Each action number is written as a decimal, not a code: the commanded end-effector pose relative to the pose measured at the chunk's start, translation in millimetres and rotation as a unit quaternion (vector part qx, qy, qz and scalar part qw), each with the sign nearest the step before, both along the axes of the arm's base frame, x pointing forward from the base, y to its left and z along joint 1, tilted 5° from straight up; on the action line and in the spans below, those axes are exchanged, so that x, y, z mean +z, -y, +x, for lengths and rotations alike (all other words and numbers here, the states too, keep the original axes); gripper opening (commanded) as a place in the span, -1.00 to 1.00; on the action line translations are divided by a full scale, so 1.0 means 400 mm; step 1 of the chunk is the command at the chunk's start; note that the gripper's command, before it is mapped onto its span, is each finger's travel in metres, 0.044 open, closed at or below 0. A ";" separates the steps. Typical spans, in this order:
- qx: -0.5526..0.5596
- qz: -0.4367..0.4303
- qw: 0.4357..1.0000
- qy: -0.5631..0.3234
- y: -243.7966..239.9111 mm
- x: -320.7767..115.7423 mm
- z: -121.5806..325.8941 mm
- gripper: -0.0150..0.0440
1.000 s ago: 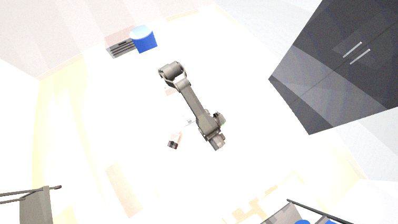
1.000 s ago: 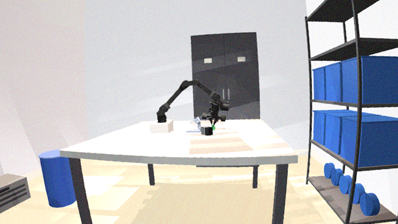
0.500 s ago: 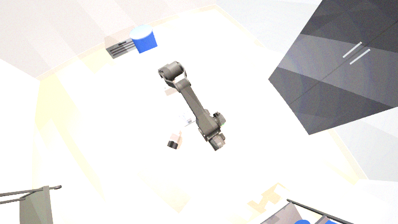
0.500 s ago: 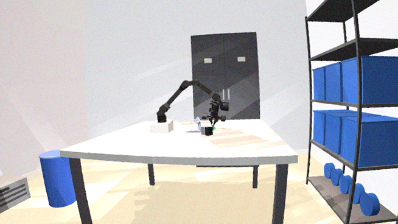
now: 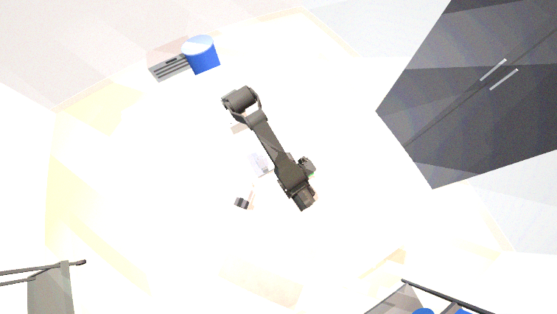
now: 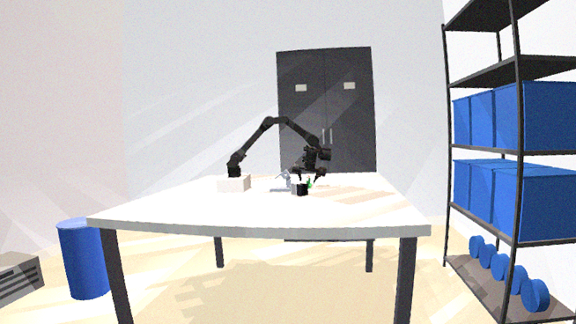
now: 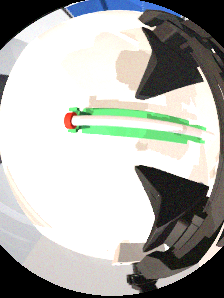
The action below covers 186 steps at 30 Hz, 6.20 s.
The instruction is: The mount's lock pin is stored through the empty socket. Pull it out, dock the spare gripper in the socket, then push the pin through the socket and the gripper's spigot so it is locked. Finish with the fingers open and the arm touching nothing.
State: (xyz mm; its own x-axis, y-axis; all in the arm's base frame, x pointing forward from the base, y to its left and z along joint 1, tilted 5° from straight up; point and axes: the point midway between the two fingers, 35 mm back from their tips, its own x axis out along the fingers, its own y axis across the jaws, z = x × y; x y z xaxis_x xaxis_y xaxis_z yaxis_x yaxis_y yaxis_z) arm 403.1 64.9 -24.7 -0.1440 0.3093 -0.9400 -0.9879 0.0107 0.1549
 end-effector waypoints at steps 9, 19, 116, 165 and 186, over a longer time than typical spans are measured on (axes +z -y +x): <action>0.002 -0.001 1.000 -0.018 -0.006 0.055 -0.021 1.00; 0.005 -0.002 0.999 -0.042 -0.009 0.092 -0.046 1.00; -0.926 -0.134 0.347 -0.073 0.555 0.169 -0.102 1.00; -0.926 -0.134 0.347 -0.073 0.565 0.027 -0.104 0.24; -0.926 -0.134 0.347 -0.073 0.552 0.152 -0.104 -0.49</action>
